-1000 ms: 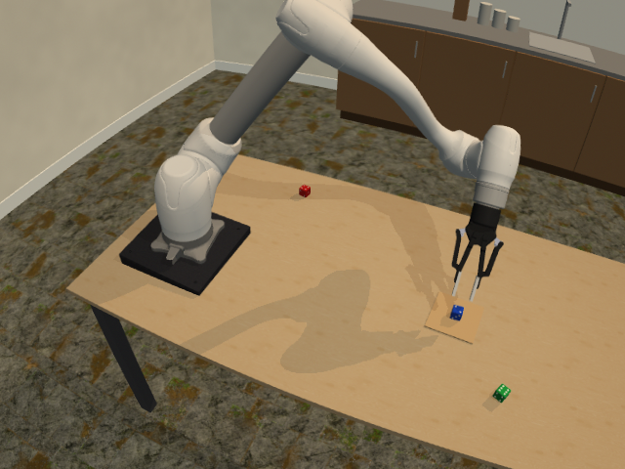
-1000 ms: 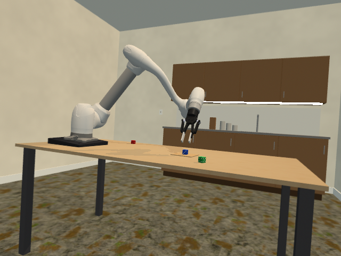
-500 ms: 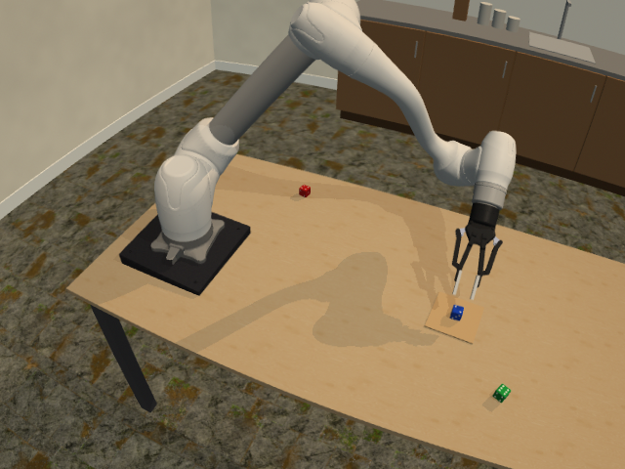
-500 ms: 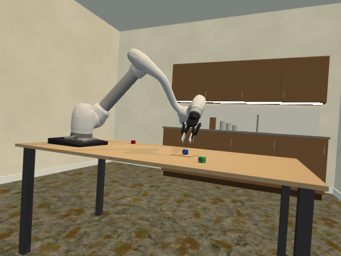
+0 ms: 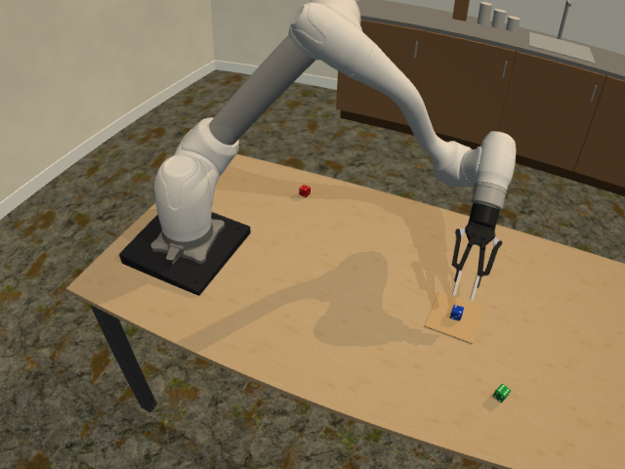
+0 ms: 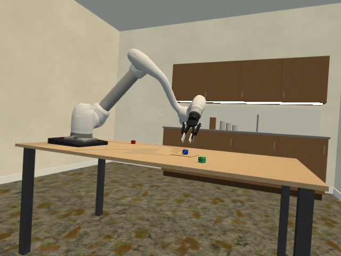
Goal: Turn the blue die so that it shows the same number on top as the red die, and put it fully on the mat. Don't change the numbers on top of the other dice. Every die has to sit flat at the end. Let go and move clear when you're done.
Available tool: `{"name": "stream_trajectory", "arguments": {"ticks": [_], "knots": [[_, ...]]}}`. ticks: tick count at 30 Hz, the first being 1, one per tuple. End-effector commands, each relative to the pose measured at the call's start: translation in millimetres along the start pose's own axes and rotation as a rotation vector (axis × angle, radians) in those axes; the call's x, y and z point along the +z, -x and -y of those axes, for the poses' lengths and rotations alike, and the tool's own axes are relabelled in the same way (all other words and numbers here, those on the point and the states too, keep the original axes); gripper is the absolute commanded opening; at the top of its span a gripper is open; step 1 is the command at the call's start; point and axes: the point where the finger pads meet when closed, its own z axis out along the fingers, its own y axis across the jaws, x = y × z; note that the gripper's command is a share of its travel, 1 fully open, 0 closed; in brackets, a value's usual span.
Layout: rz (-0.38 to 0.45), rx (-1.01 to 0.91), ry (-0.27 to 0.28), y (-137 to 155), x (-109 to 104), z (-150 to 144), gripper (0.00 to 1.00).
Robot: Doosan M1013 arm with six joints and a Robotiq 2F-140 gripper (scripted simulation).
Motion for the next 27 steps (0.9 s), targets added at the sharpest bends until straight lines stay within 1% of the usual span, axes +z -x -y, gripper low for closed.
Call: {"name": "stream_trajectory", "arguments": {"ticks": [1, 9, 27], "knots": [[0.000, 0.000, 0.000, 1.1, 1.1, 0.0, 0.35], [0.000, 0.000, 0.000, 5.5, 5.5, 0.0, 0.35], [0.000, 0.000, 0.000, 25.7, 25.6, 0.0, 0.35]]}}
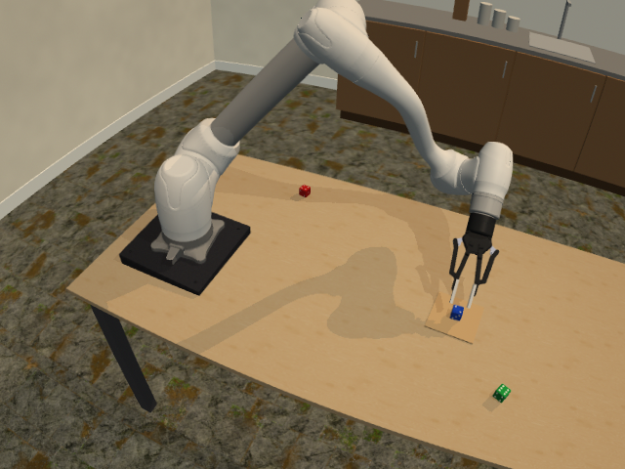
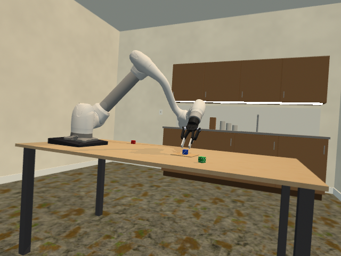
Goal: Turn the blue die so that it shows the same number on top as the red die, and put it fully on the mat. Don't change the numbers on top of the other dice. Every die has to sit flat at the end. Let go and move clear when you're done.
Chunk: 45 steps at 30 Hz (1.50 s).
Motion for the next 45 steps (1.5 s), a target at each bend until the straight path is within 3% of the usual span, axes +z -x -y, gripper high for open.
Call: {"name": "stream_trajectory", "arguments": {"ticks": [1, 22, 45], "knots": [[0.000, 0.000, 0.000, 4.3, 4.2, 0.0, 0.35], [0.000, 0.000, 0.000, 23.4, 23.3, 0.0, 0.35], [0.000, 0.000, 0.000, 25.5, 25.4, 0.0, 0.35]]}}
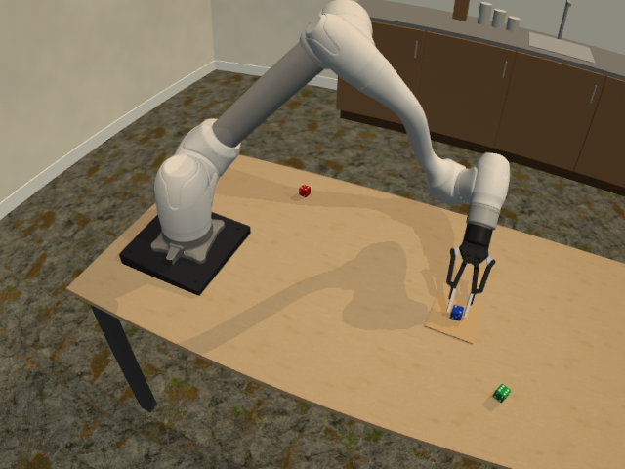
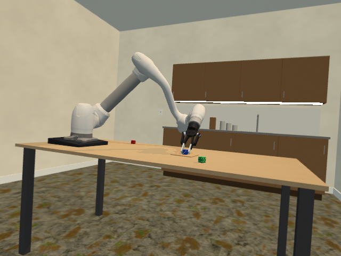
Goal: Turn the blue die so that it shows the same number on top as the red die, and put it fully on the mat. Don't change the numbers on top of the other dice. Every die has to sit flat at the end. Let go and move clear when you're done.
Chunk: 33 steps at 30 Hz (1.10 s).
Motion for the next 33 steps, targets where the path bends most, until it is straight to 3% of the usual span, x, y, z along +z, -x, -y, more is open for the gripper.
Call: {"name": "stream_trajectory", "arguments": {"ticks": [1, 25, 26, 33], "knots": [[0.000, 0.000, 0.000, -0.1, -0.2, 0.0, 0.35], [0.000, 0.000, 0.000, -0.1, -0.2, 0.0, 0.35], [0.000, 0.000, 0.000, -0.1, -0.2, 0.0, 0.24], [0.000, 0.000, 0.000, -0.1, -0.2, 0.0, 0.24]]}}
